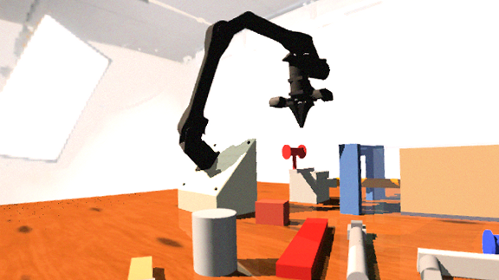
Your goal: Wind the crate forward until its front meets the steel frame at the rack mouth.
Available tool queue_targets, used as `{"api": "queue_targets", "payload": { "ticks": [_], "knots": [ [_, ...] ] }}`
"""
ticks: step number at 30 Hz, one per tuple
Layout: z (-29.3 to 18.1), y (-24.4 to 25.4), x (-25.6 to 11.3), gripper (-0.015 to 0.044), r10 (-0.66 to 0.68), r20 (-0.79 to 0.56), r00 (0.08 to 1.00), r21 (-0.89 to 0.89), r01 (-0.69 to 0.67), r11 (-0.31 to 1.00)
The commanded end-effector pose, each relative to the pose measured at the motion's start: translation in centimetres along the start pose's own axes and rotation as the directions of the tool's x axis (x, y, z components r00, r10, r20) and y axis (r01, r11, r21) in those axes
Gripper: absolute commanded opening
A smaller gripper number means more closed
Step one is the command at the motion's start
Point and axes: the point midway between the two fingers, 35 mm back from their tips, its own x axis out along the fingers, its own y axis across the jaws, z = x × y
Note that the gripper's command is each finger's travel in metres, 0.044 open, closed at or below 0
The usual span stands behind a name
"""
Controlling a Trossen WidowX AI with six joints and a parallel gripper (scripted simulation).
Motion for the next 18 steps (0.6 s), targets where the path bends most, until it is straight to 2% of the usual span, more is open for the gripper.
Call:
{"api": "queue_targets", "payload": {
  "ticks": [1,8,10,18],
  "knots": [
    [0.0,0.0,0.0,0.0,-0.001,0.001,1.0,0.0,0.001,1.0],
    [0.0,0.0,0.0,0.0,-0.001,0.001,1.0,0.0,0.001,1.0],
    [-0.2,0.0,0.1,0.0052,-0.006,0.022,1.0,0.023,0.005,1.0],
    [-3.3,-0.1,1.2,0.0263,-0.101,0.267,0.958,0.298,0.018,0.955]
  ]
}}
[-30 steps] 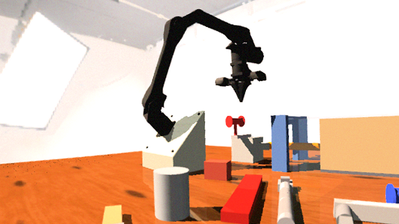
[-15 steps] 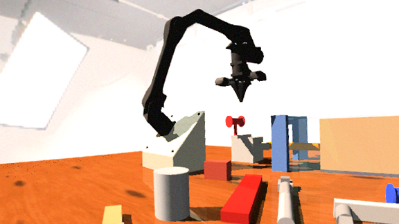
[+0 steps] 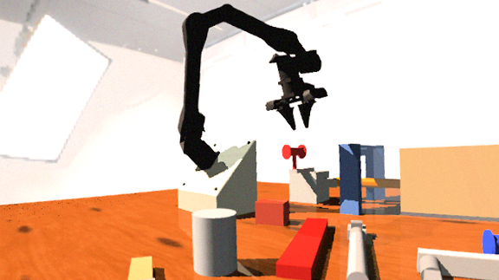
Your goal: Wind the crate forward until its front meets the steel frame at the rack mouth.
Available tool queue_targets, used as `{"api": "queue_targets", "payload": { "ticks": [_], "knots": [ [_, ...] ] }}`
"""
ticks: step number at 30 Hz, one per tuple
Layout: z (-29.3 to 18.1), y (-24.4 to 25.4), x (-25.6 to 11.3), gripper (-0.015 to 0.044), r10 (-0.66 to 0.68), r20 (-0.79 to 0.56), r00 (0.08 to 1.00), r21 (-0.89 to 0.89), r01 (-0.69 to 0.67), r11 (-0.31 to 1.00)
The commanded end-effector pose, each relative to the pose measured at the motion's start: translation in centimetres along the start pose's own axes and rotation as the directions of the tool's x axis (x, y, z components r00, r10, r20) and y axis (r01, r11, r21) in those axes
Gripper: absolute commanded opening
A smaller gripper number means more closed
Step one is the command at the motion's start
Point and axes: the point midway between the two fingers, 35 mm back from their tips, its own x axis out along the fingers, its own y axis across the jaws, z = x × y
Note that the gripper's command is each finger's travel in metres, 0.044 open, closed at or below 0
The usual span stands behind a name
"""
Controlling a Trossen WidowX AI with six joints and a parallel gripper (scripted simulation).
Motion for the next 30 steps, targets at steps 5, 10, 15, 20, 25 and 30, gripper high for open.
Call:
{"api": "queue_targets", "payload": {
  "ticks": [5,10,15,20,25,30],
  "knots": [
    [-2.6,-0.2,0.7,0.0394,-0.047,0.182,0.982,0.212,0.007,0.977],
    [-2.7,-0.1,0.7,0.044,-0.048,0.186,0.981,0.216,0.007,0.976],
    [-2.7,-0.2,1.1,0.044,-0.048,0.186,0.981,0.216,0.007,0.976],
    [-2.9,-0.2,1.9,0.044,-0.049,0.188,0.981,0.217,0.007,0.976],
    [-3.0,-0.3,2.8,0.044,-0.05,0.189,0.981,0.219,0.008,0.976],
    [-3.2,-0.3,3.6,0.044,-0.051,0.19,0.98,0.22,0.008,0.975]
  ]
}}
